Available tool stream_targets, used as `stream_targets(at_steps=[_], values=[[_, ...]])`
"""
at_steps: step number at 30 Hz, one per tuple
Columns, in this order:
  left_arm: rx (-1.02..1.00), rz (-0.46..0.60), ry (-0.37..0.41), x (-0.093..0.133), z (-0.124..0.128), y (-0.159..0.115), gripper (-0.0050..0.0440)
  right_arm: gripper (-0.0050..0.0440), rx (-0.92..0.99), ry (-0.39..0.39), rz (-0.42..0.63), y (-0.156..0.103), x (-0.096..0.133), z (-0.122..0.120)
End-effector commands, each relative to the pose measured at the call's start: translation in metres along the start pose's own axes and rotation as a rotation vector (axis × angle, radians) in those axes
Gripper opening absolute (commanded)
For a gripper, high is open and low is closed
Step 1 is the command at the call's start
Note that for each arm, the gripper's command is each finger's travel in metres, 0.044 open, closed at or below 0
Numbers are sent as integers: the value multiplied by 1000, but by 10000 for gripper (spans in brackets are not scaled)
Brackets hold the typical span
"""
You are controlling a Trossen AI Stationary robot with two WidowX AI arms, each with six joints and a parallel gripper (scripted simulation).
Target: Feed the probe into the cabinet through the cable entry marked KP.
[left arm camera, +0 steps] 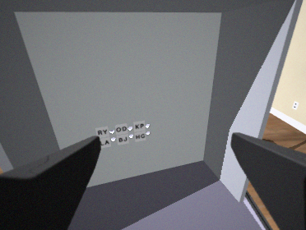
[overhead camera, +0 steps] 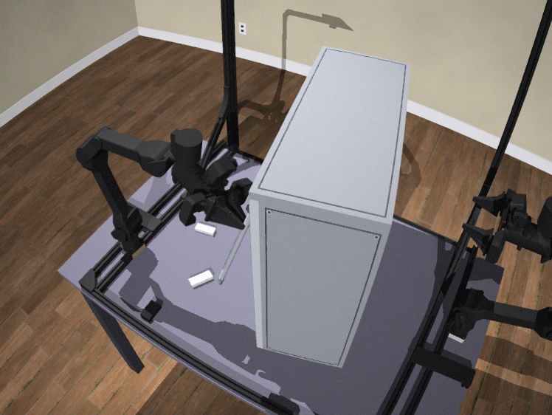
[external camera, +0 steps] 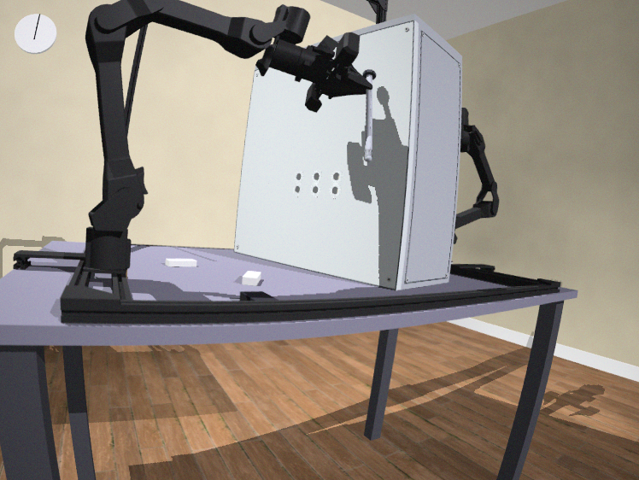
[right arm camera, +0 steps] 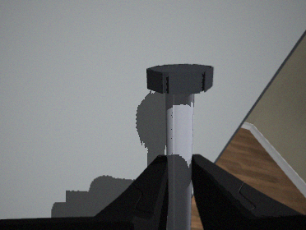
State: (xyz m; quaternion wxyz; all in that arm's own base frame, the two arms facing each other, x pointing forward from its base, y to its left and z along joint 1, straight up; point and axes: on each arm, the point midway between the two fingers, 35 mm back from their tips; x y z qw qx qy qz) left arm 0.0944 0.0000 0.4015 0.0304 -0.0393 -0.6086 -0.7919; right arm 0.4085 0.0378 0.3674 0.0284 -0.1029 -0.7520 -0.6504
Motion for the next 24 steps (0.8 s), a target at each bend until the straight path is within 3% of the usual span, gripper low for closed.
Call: stream_targets(at_steps=[1, 24], values=[[-1, 0, -1, 0, 0, 0, 440, 0, -58, -29, 28, -13, -10, -6], [-1, 0, -1, 0, 0, 0, 440, 0, -403, -187, 62, -46, -39, -46]])
Point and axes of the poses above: on each arm, the point midway between the two fingers, 35 mm back from their tips, its own x axis back along the fingers, its own z axis across the jaws, y = z × x, and after that the axes turned 15 degrees about -x, right-handed
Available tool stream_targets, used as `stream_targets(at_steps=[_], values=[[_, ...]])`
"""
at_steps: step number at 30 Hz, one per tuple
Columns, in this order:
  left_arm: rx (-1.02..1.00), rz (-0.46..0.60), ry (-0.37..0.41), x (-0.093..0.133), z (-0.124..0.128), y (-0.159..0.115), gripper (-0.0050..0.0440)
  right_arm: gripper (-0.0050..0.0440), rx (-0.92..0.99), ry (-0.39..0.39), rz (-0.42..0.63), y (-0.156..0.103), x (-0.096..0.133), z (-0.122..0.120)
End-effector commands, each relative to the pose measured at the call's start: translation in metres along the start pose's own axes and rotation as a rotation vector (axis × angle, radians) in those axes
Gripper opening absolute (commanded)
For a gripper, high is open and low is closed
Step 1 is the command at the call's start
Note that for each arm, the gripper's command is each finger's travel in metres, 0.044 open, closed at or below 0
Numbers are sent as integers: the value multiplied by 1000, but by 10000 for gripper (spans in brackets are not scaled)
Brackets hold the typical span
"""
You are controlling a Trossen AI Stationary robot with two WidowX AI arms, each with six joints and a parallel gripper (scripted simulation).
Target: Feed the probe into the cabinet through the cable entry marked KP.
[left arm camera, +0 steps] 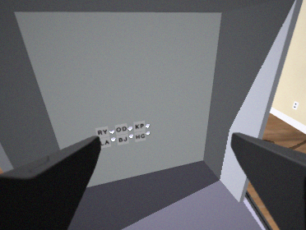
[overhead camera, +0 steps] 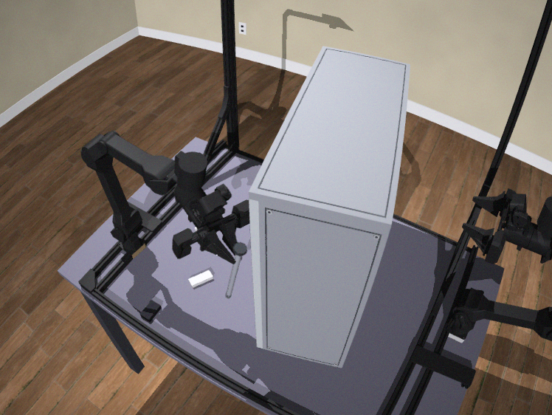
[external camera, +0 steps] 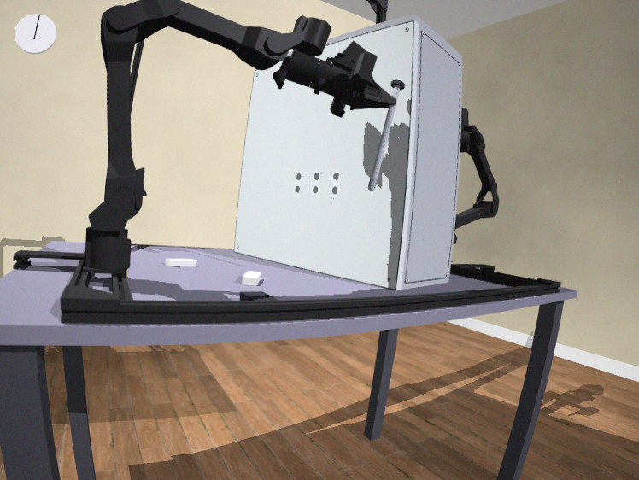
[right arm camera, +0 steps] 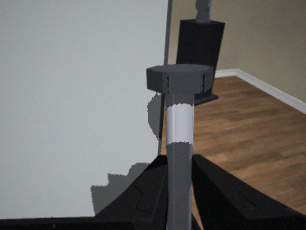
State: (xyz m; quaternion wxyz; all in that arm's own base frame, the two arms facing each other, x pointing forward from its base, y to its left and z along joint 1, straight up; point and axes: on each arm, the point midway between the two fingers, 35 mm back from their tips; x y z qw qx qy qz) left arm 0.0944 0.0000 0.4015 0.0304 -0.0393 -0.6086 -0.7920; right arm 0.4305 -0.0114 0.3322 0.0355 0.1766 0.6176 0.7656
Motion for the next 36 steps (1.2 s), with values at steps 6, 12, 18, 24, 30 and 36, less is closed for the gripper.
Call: stream_targets(at_steps=[6, 12, 18, 24, 30, 36], values=[[-1, 0, -1, 0, 0, 0, 440, 0, -144, -79, 7, -12, -18, -23], [-1, 0, -1, 0, 0, 0, 440, 0, -254, -131, -2, -17, -27, -39], [-1, 0, -1, 0, 0, 0, 440, 0, -327, -166, -11, -21, -33, -50], [-1, 0, -1, 0, 0, 0, 440, 0, -436, -217, -29, -26, -41, -67], [-1, 0, -1, 0, 0, 0, 440, 0, -526, -258, -48, -31, -47, -82], [-1, 0, -1, 0, 0, 0, 440, 0, -617, -299, -70, -36, -53, -97]])
Point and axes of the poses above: on each arm, the point midway between the two fingers, 35 mm back from their tips, its own x axis back along the fingers, its own z axis across the jaws, y = z × x, and after that the axes turned 15 degrees about -x, right-handed
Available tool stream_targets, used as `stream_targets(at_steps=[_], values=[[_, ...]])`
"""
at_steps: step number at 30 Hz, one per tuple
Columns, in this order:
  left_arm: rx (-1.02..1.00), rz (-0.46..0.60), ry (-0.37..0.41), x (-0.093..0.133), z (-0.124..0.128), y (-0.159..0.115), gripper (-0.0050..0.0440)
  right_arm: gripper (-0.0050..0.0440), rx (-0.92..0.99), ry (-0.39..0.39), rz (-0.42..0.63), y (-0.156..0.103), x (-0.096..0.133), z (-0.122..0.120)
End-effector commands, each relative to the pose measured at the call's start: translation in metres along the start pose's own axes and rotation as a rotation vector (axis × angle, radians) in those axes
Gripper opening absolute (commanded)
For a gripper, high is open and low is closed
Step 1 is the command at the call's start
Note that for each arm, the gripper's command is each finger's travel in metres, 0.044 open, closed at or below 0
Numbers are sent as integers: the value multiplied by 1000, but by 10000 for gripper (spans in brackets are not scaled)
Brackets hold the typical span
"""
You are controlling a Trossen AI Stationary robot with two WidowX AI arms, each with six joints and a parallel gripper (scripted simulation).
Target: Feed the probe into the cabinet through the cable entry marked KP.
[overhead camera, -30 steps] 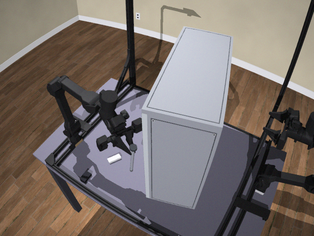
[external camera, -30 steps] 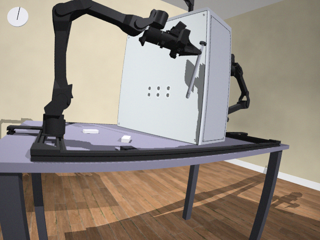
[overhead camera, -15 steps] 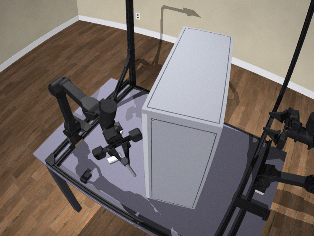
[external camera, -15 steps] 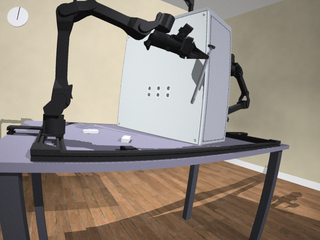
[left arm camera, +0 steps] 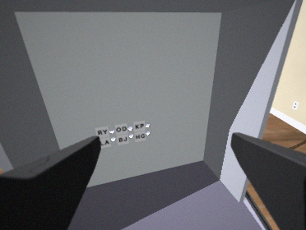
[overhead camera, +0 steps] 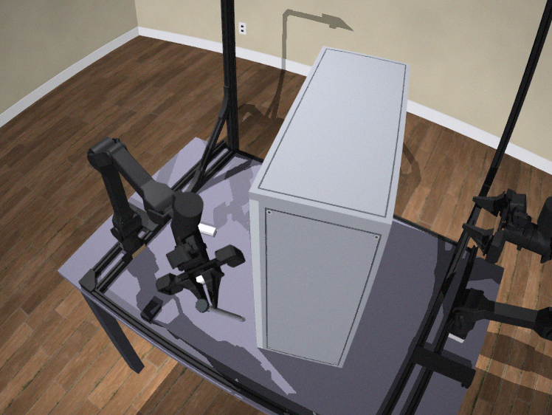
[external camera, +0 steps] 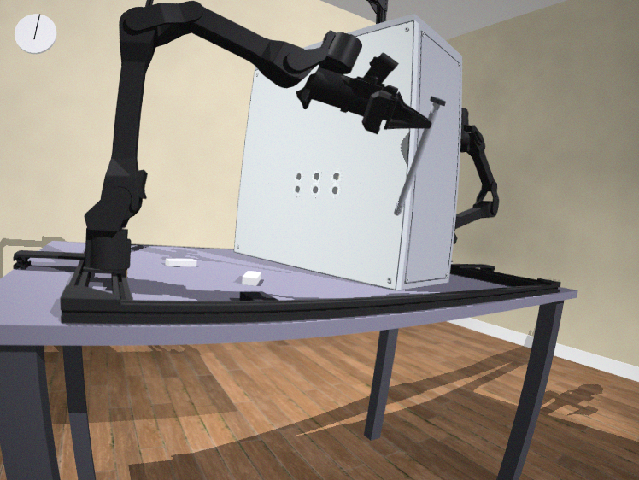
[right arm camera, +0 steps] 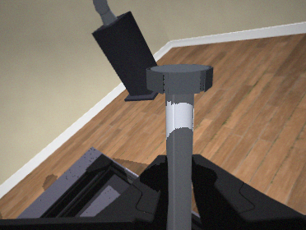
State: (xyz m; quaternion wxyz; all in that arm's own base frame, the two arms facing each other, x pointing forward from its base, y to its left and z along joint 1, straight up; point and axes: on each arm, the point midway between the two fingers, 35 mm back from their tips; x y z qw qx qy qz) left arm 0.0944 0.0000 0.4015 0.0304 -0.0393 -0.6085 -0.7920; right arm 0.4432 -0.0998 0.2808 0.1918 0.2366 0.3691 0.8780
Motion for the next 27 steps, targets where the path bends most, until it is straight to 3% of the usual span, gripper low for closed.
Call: stream_targets(at_steps=[1, 27], values=[[-1, 0, -1, 0, 0, 0, 440, 0, -54, -40, -9, -3, -10, -14], [-1, 0, -1, 0, 0, 0, 440, 0, -343, -74, -251, -3, -37, -23]])
Point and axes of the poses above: on each arm, the point midway between the two fingers, 35 mm back from their tips, its own x axis back along the fingers, its own z axis across the jaws, y = z × x, and after that the axes turned 15 degrees about -x, right-handed
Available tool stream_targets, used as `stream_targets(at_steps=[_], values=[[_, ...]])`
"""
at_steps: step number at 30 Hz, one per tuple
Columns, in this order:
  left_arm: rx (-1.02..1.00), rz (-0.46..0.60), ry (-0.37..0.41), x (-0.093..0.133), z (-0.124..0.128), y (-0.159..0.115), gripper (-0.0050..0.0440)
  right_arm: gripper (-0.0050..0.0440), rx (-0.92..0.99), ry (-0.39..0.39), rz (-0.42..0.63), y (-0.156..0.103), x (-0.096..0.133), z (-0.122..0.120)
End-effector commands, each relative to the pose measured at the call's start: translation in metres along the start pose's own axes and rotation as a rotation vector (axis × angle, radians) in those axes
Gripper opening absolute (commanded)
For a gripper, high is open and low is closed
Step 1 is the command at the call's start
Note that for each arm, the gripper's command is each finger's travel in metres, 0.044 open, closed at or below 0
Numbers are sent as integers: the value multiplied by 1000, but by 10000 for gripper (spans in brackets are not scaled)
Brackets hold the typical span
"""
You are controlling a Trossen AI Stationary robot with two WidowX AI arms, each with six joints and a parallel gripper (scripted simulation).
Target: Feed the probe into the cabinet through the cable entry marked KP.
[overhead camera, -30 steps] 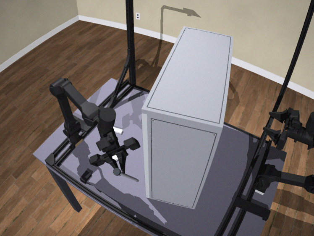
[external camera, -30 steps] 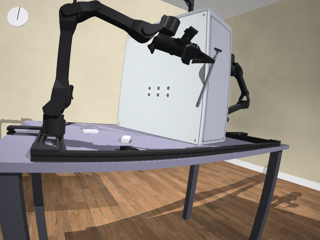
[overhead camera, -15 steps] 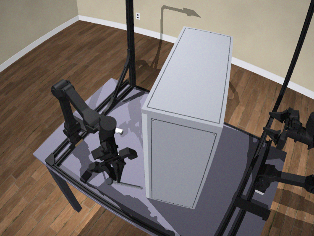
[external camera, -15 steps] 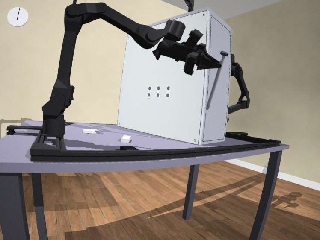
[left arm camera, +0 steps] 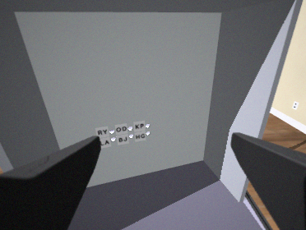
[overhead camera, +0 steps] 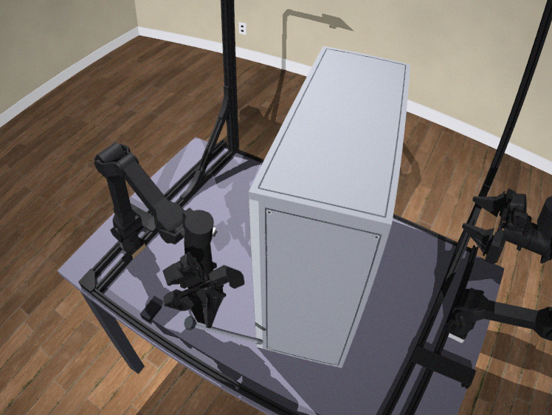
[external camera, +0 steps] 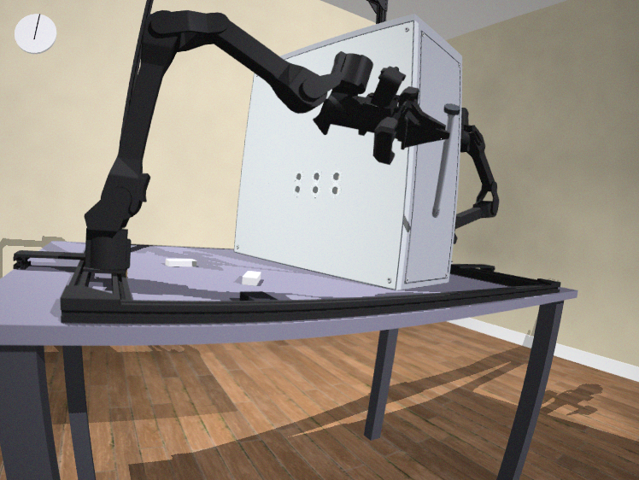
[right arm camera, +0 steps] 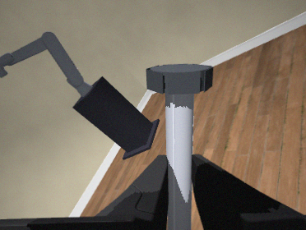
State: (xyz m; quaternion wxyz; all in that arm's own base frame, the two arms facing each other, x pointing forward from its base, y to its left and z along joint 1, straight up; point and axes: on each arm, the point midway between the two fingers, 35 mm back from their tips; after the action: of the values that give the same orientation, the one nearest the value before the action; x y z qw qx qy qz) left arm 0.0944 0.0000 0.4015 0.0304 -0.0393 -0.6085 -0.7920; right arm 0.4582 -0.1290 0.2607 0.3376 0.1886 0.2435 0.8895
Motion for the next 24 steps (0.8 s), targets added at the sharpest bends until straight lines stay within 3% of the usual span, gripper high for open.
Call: stream_targets(at_steps=[1, 24], values=[[-1, 0, 0, 0, 0, 0, 440, 0, -24, -7, -22, -5, -3, -4], [-1, 0, 0, 0, 0, 0, 440, 0, -271, 11, -218, -14, -11, -12]])
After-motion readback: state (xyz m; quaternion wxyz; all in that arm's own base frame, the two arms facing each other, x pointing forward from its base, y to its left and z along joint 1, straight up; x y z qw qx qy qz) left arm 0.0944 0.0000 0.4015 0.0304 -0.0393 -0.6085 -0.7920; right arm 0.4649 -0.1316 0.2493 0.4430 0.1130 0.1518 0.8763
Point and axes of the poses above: on each arm, the point midway between the two fingers, 35 mm back from their tips, its own x axis back along the fingers, its own z axis across the jaws, y = z × x, and after that the axes turned 15 degrees about -x, right-handed
